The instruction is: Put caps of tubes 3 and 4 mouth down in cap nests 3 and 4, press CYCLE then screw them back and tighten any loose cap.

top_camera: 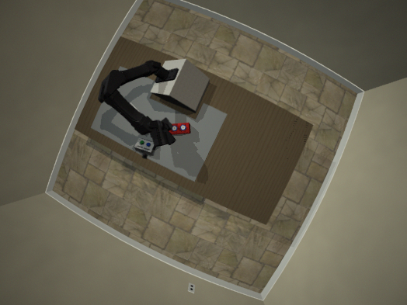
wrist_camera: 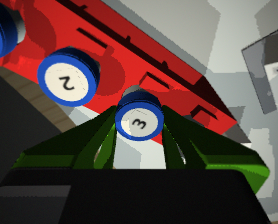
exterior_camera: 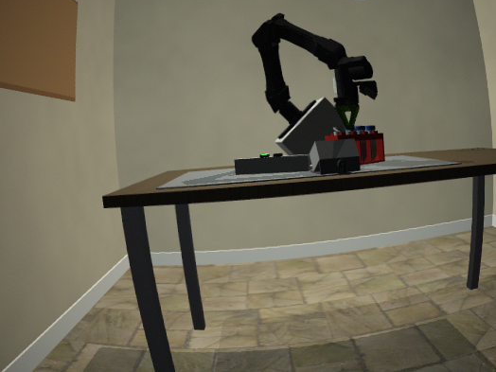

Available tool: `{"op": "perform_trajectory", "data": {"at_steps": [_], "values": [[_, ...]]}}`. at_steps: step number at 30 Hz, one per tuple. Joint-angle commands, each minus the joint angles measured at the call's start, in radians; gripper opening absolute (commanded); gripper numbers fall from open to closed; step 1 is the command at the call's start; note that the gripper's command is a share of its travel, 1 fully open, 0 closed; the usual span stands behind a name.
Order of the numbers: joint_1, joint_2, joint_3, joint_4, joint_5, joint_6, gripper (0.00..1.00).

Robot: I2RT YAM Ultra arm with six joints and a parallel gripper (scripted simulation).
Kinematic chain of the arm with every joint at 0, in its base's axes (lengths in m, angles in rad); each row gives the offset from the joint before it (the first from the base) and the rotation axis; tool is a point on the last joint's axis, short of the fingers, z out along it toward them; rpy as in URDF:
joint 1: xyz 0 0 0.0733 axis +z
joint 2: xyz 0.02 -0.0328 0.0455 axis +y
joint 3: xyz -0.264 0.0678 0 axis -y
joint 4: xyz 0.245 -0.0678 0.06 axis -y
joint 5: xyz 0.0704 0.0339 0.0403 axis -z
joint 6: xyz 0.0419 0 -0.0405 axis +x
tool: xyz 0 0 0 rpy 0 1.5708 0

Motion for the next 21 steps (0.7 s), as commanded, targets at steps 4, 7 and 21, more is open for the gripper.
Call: {"op": "perform_trajectory", "data": {"at_steps": [4, 7, 21], "values": [[0.006, -0.006, 0.005, 0.000, 0.000, -0.010, 0.00], [0.006, -0.006, 0.005, 0.000, 0.000, -0.010, 0.00], [0.005, -0.006, 0.003, 0.003, 0.000, 0.355, 0.00]]}}
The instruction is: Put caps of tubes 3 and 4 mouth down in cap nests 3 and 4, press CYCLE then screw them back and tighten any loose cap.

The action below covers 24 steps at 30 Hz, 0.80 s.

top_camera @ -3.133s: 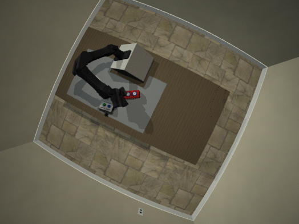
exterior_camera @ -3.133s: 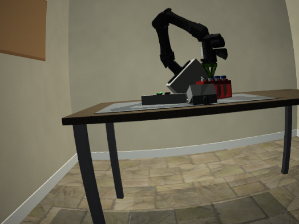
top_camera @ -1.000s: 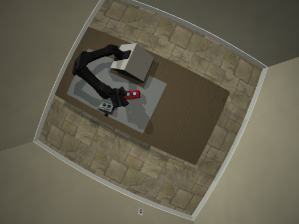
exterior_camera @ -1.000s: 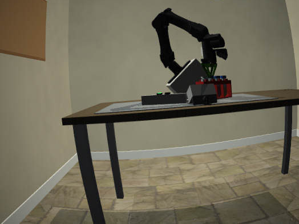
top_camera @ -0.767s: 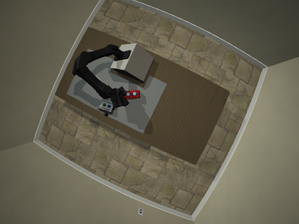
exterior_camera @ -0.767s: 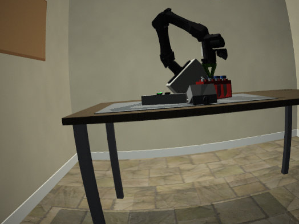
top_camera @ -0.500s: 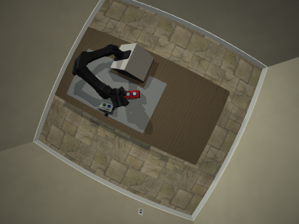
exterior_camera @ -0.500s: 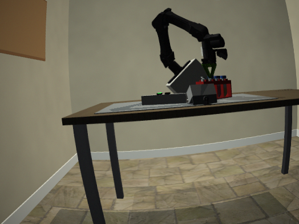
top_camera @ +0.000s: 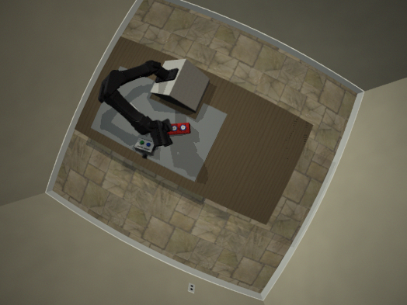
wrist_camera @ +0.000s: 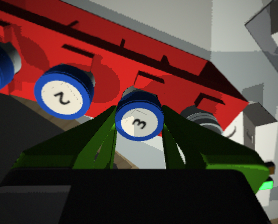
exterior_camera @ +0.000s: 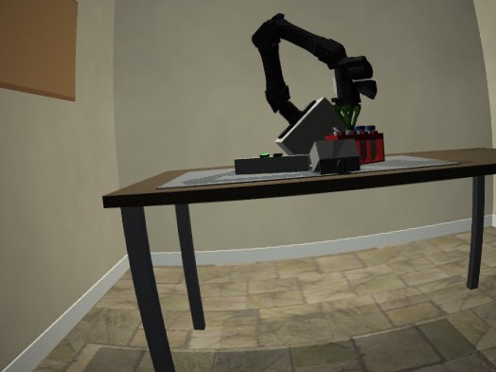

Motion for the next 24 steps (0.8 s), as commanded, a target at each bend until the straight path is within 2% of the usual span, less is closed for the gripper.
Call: {"op": "perform_trajectory", "data": {"at_steps": [1, 8, 10, 14, 20, 21, 24], "values": [[0.005, -0.006, 0.003, 0.003, 0.001, 0.158, 0.00], [0.005, -0.006, 0.003, 0.004, 0.001, 0.391, 0.00], [0.005, -0.006, 0.003, 0.004, 0.001, 0.391, 0.00], [0.005, -0.005, 0.002, 0.005, 0.001, 0.524, 0.00], [0.005, -0.005, 0.002, 0.005, 0.001, 0.543, 0.00], [0.005, -0.005, 0.002, 0.005, 0.001, 0.543, 0.49], [0.005, -0.005, 0.002, 0.005, 0.001, 0.543, 0.49]]}}
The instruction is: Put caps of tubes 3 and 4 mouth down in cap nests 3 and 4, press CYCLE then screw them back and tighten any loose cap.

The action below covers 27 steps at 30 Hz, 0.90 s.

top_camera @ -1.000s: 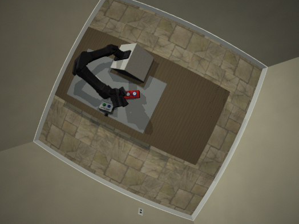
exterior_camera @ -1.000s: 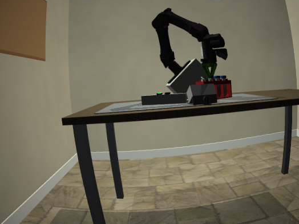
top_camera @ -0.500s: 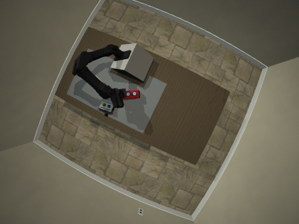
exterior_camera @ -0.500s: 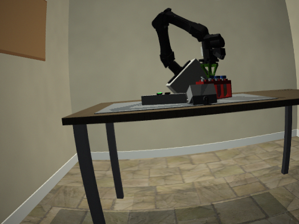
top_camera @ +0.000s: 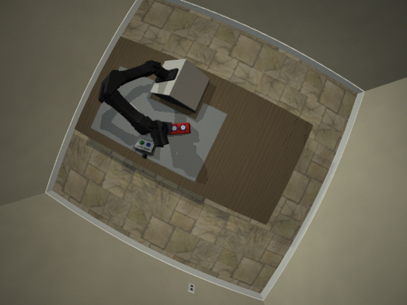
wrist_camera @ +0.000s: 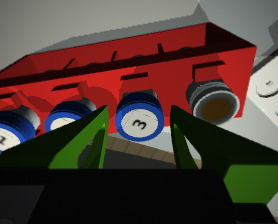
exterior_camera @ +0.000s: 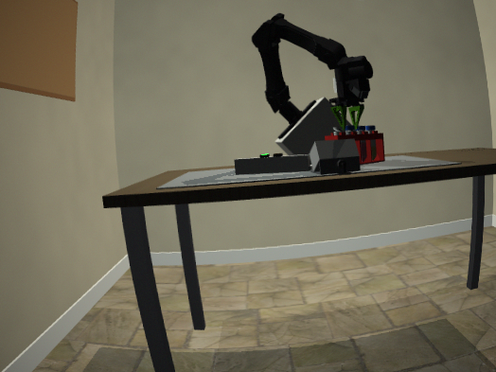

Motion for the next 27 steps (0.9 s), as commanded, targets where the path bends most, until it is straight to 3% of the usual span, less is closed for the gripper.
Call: {"op": "perform_trajectory", "data": {"at_steps": [1, 9, 27], "values": [[0.005, -0.005, 0.002, 0.002, 0.001, 0.017, 0.49], [0.005, -0.005, 0.003, 0.002, 0.001, 0.017, 0.49], [0.007, -0.006, 0.005, -0.003, 0.000, -0.620, 0.49]]}}
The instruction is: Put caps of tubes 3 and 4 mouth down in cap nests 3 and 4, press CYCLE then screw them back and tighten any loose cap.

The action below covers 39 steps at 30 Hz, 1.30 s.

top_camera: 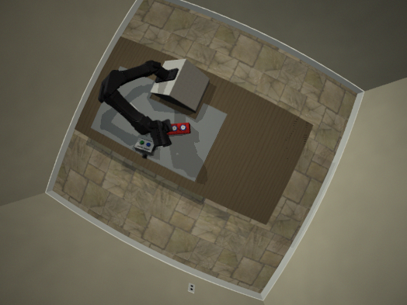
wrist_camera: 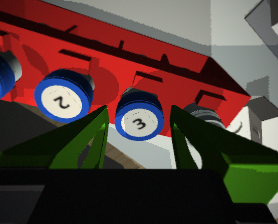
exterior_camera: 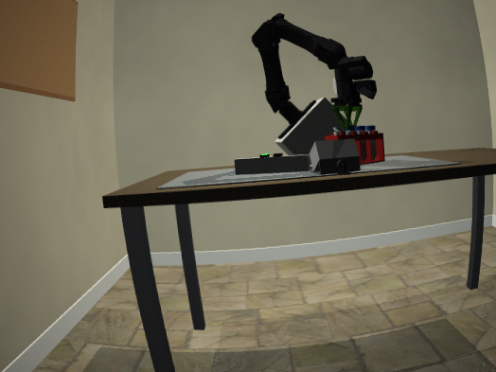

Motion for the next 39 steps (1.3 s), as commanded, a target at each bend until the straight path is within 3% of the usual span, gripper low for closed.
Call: {"op": "perform_trajectory", "data": {"at_steps": [1, 8, 10, 25, 27, 39], "values": [[0.006, -0.006, 0.004, 0.000, 0.000, -0.196, 0.49], [0.006, -0.006, 0.004, 0.000, 0.000, -0.476, 0.49], [0.006, -0.006, 0.004, 0.000, 0.000, -0.476, 0.49], [0.006, -0.006, 0.004, 0.000, 0.000, -1.076, 0.49], [0.006, -0.006, 0.004, 0.000, 0.000, -1.076, 0.49], [0.006, -0.006, 0.004, 0.000, 0.000, -1.556, 0.49]]}}
